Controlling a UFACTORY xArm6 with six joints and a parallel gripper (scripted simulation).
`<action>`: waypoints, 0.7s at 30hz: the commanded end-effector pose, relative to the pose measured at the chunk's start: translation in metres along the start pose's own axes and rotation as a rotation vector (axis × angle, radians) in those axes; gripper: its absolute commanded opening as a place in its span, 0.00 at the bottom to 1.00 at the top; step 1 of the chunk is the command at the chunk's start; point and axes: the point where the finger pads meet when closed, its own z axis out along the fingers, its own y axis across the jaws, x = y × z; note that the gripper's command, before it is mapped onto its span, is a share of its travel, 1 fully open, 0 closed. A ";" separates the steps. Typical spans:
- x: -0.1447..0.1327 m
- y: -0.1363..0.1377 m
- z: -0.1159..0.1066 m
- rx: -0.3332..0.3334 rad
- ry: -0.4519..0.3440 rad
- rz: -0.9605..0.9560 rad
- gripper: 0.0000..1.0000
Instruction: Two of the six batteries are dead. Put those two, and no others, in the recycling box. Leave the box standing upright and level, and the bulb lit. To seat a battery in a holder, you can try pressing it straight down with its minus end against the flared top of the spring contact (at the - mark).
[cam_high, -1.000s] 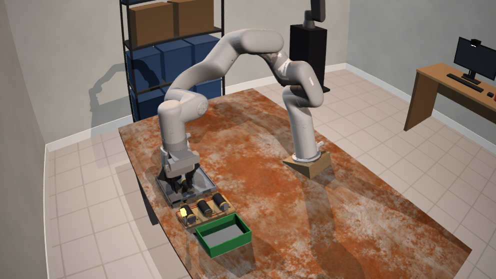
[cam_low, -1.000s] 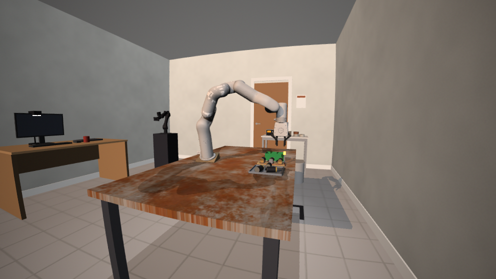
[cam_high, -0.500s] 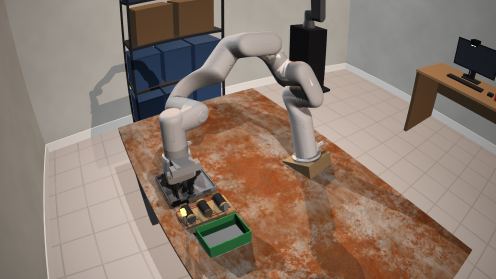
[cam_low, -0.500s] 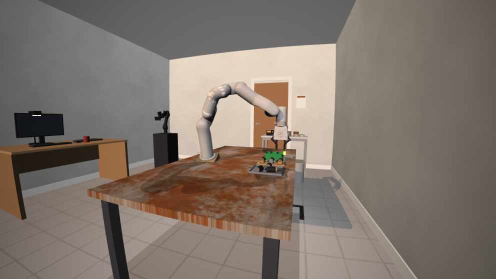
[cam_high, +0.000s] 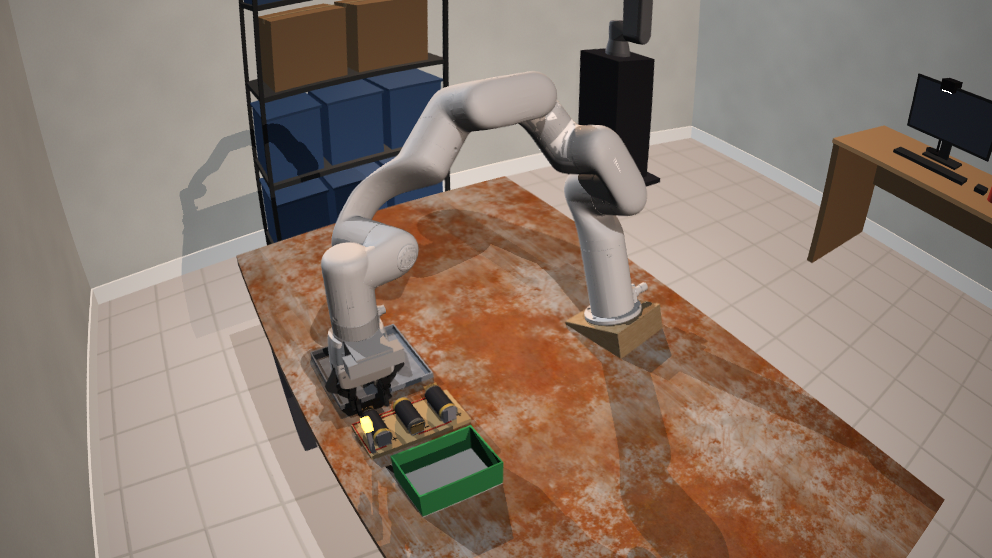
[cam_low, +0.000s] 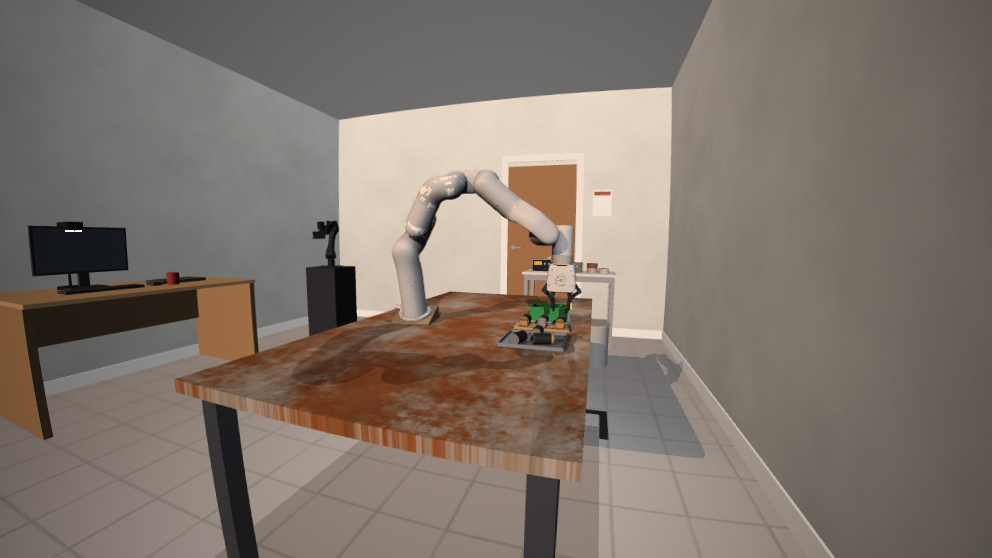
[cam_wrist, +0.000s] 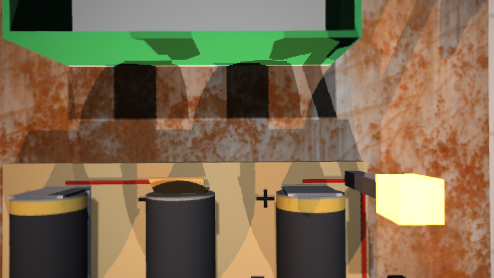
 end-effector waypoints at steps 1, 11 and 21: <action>0.000 0.002 -0.001 -0.004 0.001 0.001 0.51; 0.000 0.003 -0.001 -0.004 0.001 0.001 0.51; 0.000 0.003 0.004 -0.004 0.001 0.001 0.51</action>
